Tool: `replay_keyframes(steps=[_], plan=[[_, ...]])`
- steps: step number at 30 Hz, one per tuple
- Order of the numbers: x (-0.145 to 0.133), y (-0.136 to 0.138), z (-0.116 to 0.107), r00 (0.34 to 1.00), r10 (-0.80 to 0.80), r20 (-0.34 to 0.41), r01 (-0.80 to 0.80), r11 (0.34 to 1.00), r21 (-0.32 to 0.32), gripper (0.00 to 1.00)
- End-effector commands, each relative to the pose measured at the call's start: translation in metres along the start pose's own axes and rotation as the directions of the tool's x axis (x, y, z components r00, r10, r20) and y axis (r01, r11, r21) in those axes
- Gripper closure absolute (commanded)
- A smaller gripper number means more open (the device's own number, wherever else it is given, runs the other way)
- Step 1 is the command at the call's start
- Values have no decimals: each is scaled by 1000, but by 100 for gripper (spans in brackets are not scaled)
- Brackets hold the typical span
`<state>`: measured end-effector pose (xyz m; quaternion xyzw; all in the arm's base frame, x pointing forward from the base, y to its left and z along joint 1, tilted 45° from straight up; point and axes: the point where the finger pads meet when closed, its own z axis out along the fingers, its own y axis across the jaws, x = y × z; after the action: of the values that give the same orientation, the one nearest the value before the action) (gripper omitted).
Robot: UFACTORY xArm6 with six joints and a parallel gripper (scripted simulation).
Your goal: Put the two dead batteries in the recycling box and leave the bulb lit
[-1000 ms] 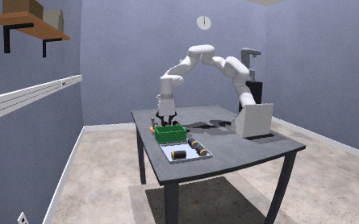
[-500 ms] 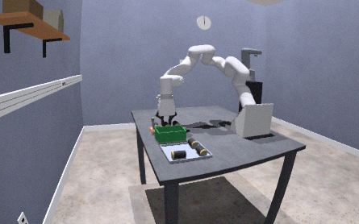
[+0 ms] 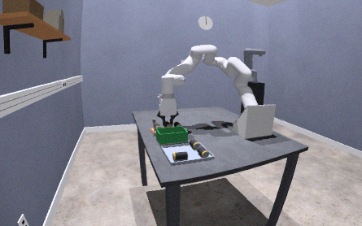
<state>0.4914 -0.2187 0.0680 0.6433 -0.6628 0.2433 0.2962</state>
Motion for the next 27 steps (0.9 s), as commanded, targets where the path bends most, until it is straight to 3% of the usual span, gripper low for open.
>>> replay_keyframes(steps=[1,14,16,19,27], plan=[[0,-2,-23,1000,2,0,-2,1000,7,72],[0,-2,-39,1000,2,0,-2,1000,7,72],[0,-2,-54,1000,2,0,-2,1000,7,72],[0,-2,-94,1000,2,0,-2,1000,7,72],[0,-2,-108,1000,2,0,-2,1000,7,72]])
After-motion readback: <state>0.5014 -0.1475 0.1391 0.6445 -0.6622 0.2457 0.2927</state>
